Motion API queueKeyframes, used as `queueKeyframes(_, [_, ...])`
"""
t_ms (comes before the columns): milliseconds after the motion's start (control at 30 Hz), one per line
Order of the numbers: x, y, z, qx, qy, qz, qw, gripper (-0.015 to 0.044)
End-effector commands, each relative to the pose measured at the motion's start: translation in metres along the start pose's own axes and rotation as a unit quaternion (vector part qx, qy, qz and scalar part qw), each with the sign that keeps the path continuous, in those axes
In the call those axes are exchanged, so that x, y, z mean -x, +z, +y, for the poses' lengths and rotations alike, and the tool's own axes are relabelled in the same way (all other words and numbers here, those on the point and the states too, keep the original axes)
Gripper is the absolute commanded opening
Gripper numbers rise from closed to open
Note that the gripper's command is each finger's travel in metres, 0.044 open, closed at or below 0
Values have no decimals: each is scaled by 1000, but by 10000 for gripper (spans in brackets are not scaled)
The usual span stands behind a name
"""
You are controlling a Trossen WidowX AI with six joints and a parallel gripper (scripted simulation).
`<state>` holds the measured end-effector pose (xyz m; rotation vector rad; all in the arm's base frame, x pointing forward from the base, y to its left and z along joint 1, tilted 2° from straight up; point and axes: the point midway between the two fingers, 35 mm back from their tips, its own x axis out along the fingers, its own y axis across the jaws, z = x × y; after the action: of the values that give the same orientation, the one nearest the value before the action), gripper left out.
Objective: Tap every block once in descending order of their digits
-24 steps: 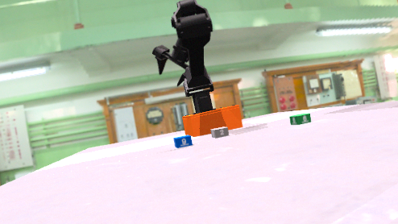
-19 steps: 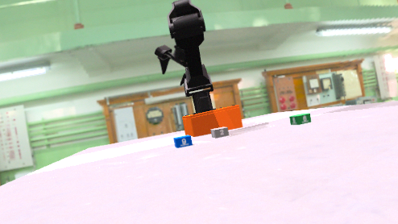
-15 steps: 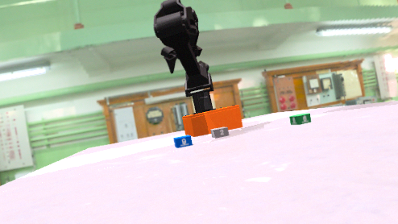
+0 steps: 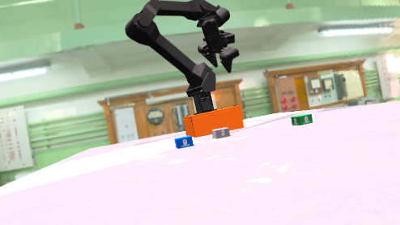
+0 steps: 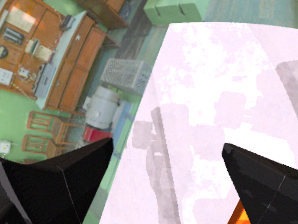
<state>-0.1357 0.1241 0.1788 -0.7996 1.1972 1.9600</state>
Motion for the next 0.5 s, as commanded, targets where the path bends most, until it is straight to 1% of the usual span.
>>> queueKeyframes(0, [7, 30, -38, -60, -67, -31, 995, 400])
queueKeyframes(233, [34, 59, -112, -163, -166, -70, 970, 400])
queueKeyframes(467, [76, 56, -190, -271, -251, -90, 925, 400])
